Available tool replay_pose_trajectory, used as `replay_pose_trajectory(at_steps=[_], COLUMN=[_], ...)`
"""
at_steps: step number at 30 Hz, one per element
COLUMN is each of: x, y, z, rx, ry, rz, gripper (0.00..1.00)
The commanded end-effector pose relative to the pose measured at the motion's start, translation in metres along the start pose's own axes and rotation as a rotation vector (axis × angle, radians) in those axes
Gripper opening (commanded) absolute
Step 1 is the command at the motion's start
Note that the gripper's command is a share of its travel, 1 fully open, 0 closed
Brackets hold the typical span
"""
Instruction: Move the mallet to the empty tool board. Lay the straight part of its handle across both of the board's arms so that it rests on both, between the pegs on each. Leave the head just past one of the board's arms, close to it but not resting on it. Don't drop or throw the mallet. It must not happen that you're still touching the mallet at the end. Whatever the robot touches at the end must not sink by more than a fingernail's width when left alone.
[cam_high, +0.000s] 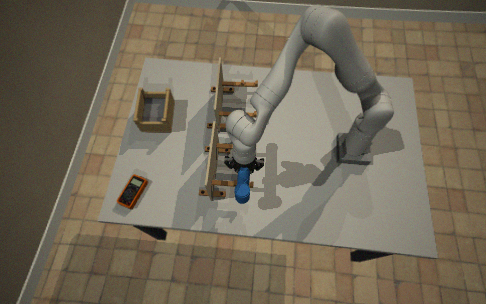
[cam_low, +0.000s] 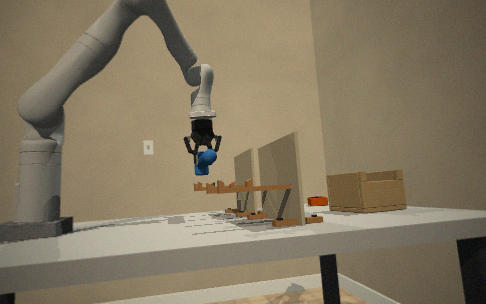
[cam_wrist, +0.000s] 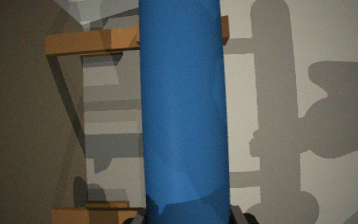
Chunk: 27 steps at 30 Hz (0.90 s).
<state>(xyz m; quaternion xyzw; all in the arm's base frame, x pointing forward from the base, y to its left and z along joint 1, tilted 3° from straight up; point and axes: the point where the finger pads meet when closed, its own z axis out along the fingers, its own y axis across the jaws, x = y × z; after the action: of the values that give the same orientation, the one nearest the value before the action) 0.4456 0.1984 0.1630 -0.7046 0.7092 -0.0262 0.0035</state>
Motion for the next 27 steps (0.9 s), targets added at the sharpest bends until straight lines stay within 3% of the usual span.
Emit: replay_pose_trajectory(at_steps=[1,9,27], x=[0.001,0.001,0.002], y=[0.001,0.002,0.001], z=[0.023,0.057,0.070], rx=[-0.006,-0.006,-0.002], ry=[0.007,0.007,0.006], rz=[0.001,0.001,0.001], gripper=[0.10,0.10,0.10])
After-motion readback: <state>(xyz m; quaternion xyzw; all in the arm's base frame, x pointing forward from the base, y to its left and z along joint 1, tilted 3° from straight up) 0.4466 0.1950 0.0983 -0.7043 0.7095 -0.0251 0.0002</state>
